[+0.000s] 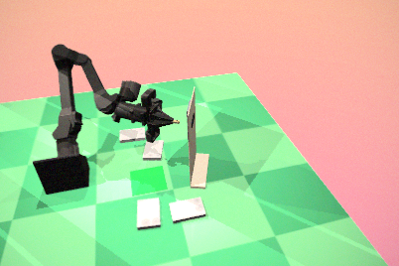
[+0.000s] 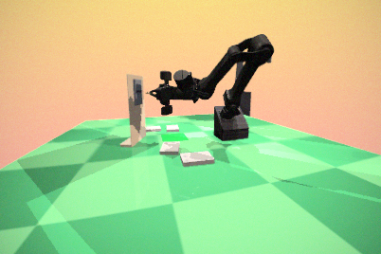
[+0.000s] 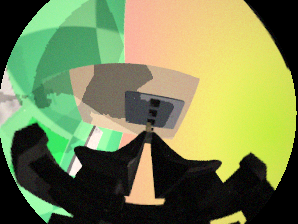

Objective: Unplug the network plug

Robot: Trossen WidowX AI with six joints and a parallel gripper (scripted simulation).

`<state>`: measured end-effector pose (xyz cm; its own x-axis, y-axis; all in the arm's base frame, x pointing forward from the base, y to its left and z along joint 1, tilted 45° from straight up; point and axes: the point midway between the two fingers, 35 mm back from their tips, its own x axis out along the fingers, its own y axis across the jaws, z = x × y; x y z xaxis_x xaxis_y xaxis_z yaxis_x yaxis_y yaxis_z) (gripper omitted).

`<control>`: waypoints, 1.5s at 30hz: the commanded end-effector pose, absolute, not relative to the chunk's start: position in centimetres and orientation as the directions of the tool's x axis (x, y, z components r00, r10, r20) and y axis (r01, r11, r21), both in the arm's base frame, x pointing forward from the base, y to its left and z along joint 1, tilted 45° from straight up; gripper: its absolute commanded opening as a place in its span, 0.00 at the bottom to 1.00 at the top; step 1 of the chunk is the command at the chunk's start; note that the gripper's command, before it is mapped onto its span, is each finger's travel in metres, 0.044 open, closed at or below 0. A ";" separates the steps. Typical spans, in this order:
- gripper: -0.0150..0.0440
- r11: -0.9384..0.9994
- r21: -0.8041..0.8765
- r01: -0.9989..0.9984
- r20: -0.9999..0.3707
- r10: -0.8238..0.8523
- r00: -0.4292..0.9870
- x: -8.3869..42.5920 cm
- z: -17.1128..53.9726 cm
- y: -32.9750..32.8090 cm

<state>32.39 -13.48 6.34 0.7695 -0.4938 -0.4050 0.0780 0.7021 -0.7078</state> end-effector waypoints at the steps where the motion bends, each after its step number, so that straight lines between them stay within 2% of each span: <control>1: 0.25 0.700 -0.709 0.078 -0.401 -0.492 0.773 32.1 6.5 -13.4; 45: 0.25 0.702 -0.708 0.077 -0.406 -0.494 0.769 30.3 6.7 -13.1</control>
